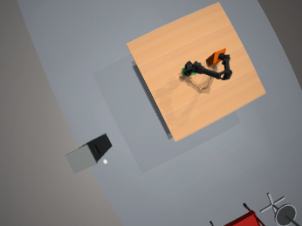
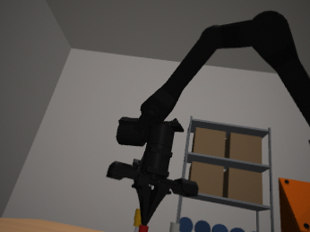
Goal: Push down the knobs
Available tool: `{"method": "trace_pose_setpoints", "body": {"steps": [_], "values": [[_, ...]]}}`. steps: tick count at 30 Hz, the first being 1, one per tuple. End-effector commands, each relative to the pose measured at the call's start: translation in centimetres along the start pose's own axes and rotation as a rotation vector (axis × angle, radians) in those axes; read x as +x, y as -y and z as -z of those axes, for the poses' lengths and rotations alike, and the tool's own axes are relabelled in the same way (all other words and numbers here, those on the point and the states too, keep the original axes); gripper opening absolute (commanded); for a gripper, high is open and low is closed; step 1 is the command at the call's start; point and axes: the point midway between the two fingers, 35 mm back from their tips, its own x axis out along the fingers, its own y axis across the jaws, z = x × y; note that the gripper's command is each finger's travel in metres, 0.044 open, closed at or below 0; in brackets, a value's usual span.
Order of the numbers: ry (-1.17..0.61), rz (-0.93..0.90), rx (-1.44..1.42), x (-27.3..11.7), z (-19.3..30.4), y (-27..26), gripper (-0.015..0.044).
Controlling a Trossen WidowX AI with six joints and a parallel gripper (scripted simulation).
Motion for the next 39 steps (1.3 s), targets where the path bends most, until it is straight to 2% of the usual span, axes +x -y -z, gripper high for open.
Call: {"method": "trace_pose_setpoints", "body": {"steps": [1, 26, 39], "values": [[-0.008, 0.012, -0.019, 1.2, 0.1, -0.1, 0.0], [-0.008, 0.012, -0.019, 1.3, 0.1, -0.1, 0.0], [-0.007, 0.013, -0.019, -0.5, 0.1, -0.1, 0.0]]}}
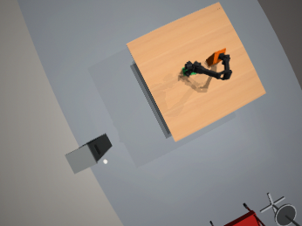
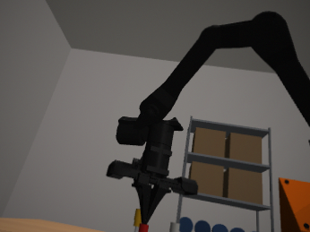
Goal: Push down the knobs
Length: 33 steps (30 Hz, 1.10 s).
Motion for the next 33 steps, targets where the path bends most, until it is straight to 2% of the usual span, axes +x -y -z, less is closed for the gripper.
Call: {"method": "trace_pose_setpoints", "body": {"steps": [1, 10, 18, 26, 33], "values": [[-0.003, 0.007, -0.008, -0.3, 0.0, -0.1, 0.0], [-0.003, 0.007, -0.008, -1.6, 0.0, 0.0, 0.0], [-0.009, 0.009, -0.001, -1.0, 0.0, 0.1, 0.021], [0.07, -0.026, -0.163, -3.4, -1.5, -0.7, 0.0], [0.07, -0.014, -0.401, -3.8, -1.9, -0.7, 0.0]]}}
